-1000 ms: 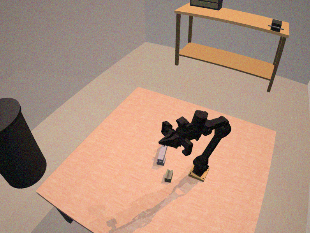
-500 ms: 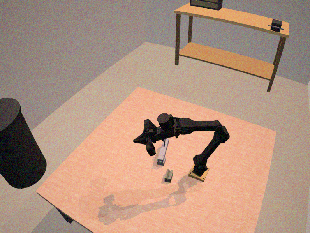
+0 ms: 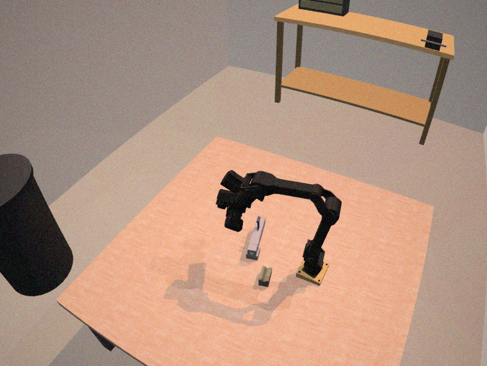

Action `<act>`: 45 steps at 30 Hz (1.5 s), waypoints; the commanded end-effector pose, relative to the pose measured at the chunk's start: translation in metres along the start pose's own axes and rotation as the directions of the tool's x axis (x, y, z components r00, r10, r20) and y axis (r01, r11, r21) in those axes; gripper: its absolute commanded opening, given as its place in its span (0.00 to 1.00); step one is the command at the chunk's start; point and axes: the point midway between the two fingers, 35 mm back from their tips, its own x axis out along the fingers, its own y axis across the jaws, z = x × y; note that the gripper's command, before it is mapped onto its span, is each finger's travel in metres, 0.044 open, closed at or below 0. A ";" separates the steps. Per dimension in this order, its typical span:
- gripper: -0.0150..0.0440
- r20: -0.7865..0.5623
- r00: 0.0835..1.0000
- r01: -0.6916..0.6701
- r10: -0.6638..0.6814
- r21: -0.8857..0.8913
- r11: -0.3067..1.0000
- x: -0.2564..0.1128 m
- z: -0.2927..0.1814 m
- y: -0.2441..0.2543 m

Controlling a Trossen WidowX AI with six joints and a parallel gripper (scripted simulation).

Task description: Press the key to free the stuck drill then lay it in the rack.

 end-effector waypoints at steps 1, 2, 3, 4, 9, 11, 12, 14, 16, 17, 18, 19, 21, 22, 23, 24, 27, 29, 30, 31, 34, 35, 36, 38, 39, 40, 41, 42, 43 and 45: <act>0.25 -0.208 0.978 -0.019 0.029 0.052 0.998 0.021 -0.047 -0.035; 0.25 -0.260 0.965 -0.028 0.045 0.070 0.997 0.024 -0.060 -0.042; 0.25 -0.309 0.949 -0.038 0.065 0.090 0.995 0.027 -0.073 -0.049; 0.25 -0.355 0.931 -0.050 0.087 0.113 0.992 0.030 -0.086 -0.056; 0.25 -0.489 0.852 -0.099 0.189 0.204 0.974 0.032 -0.130 -0.074; 0.25 -0.489 0.852 -0.099 0.189 0.204 0.974 0.032 -0.130 -0.074; 0.25 -0.489 0.852 -0.099 0.189 0.204 0.974 0.032 -0.130 -0.074; 0.25 -0.482 0.859 -0.084 0.174 0.202 0.976 0.035 -0.128 -0.074; 0.25 -0.485 0.856 -0.090 0.180 0.203 0.975 0.036 -0.130 -0.074; 0.25 -0.486 0.854 -0.093 0.183 0.203 0.975 0.037 -0.131 -0.074; 0.25 -0.487 0.854 -0.095 0.185 0.203 0.974 0.037 -0.131 -0.073; 0.25 -0.488 0.853 -0.096 0.186 0.204 0.974 0.038 -0.132 -0.073; 0.25 -0.488 0.852 -0.098 0.188 0.204 0.974 0.040 -0.134 -0.072; 0.25 -0.489 0.852 -0.098 0.188 0.204 0.974 0.041 -0.135 -0.072; 0.25 -0.489 0.852 -0.098 0.188 0.204 0.974 0.042 -0.136 -0.072; 0.25 -0.489 0.852 -0.098 0.189 0.204 0.974 0.043 -0.138 -0.071; 0.25 -0.489 0.852 -0.099 0.189 0.204 0.974 0.043 -0.138 -0.071; 0.25 -0.489 0.852 -0.099 0.189 0.204 0.974 0.044 -0.138 -0.071; 0.25 -0.489 0.852 -0.099 0.189 0.204 0.974 0.044 -0.138 -0.071; 0.25 -0.489 0.852 -0.099 0.189 0.204 0.974 0.045 -0.138 -0.071; 0.25 -0.489 0.852 -0.099 0.189 0.204 0.974 0.047 -0.139 -0.071; 0.25 -0.489 0.852 -0.099 0.189 0.204 0.974 0.047 -0.139 -0.071; 0.25 -0.489 0.852 -0.099 0.189 0.204 0.974 0.048 -0.139 -0.071; 0.25 -0.489 0.852 -0.099 0.189 0.204 0.974 0.049 -0.140 -0.071; 0.25 -0.489 0.852 -0.099 0.189 0.204 0.974 0.050 -0.140 -0.071; 0.25 -0.489 0.852 -0.099 0.189 0.204 0.974 0.050 -0.140 -0.071; 0.25 -0.489 0.852 -0.099 0.189 0.204 0.974 0.050 -0.140 -0.071; 0.25 -0.489 0.852 -0.099 0.189 0.204 0.974 0.051 -0.140 -0.071; 0.25 -0.489 0.852 -0.099 0.189 0.204 0.974 0.051 -0.140 -0.071; 0.25 -0.489 0.852 -0.099 0.189 0.204 0.974 0.052 -0.140 -0.071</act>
